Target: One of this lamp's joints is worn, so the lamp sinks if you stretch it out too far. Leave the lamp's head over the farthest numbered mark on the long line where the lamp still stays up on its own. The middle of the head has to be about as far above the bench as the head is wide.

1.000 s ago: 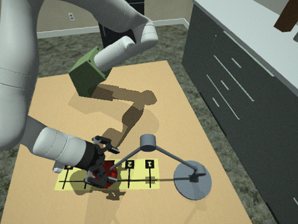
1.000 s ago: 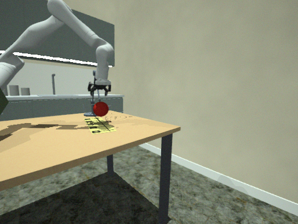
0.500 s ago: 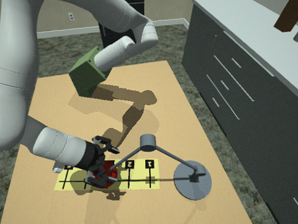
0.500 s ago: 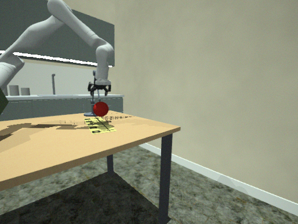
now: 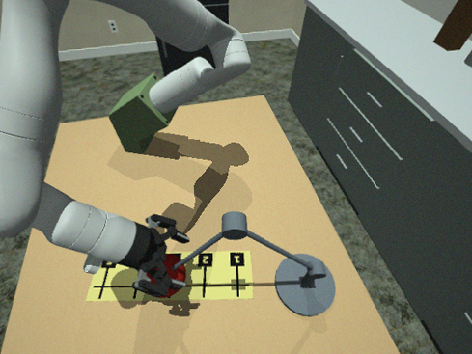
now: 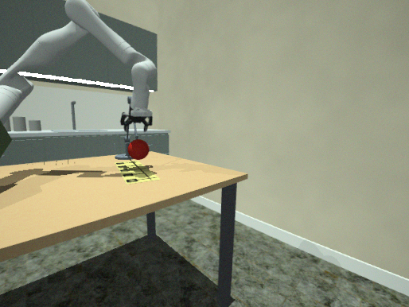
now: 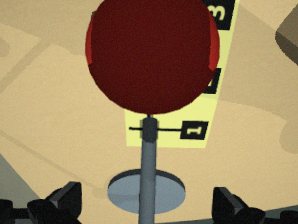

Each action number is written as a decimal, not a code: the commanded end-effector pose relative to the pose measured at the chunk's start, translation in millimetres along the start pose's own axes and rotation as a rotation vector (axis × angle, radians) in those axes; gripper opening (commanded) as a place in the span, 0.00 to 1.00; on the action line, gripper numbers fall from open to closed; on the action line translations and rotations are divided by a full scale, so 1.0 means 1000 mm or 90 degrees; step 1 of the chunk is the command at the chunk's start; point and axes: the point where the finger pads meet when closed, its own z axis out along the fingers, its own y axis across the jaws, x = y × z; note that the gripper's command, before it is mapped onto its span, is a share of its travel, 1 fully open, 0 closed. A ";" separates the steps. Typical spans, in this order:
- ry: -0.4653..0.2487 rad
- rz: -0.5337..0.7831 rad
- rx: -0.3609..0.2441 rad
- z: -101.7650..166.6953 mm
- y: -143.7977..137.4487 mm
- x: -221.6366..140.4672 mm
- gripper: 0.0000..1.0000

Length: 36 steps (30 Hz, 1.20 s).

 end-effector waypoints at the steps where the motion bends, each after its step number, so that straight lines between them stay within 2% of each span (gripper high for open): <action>1: 0.000 -0.001 0.001 -0.001 0.000 0.000 1.00; 9: 0.001 -0.001 0.001 -0.001 0.000 0.000 1.00; 24: 0.001 -0.001 0.001 -0.066 0.000 -0.001 1.00; 26: 0.001 -0.001 0.001 -0.066 0.000 -0.001 1.00; 36: 0.000 0.000 -0.002 -0.106 0.002 -0.002 1.00</action>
